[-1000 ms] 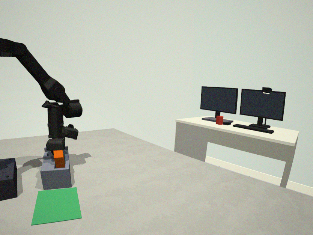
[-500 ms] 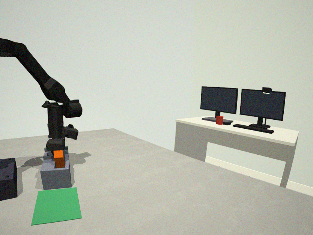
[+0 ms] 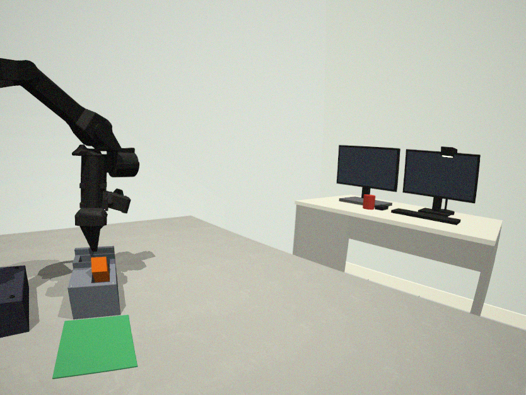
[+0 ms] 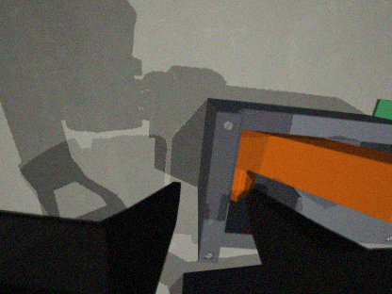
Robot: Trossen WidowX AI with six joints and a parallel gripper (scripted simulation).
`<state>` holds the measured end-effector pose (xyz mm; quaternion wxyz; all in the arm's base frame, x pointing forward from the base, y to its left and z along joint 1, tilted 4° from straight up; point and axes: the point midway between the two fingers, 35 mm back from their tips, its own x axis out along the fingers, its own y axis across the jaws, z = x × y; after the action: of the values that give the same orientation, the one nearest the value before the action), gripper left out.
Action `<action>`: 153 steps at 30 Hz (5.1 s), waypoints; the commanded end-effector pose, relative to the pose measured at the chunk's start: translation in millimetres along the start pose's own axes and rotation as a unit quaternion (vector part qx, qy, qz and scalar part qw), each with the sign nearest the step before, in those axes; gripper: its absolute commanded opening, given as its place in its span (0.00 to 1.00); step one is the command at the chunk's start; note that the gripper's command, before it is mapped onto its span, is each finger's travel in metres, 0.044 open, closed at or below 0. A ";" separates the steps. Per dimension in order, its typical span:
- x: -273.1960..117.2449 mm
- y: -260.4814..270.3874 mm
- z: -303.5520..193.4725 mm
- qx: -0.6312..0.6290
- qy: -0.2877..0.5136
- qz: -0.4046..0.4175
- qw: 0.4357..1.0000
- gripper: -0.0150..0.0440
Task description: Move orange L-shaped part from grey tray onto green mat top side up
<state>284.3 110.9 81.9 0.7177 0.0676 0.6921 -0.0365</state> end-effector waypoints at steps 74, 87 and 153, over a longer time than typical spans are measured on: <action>-25.6 -82.2 11.8 -0.707 -0.013 -0.008 0.707 0.73; -10.3 -81.9 13.1 -0.707 -0.013 -0.008 0.707 0.73; -10.6 -82.1 12.5 -0.708 -0.013 -0.008 0.707 0.25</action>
<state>283.1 27.1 81.9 0.5610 -0.4646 0.5100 0.4575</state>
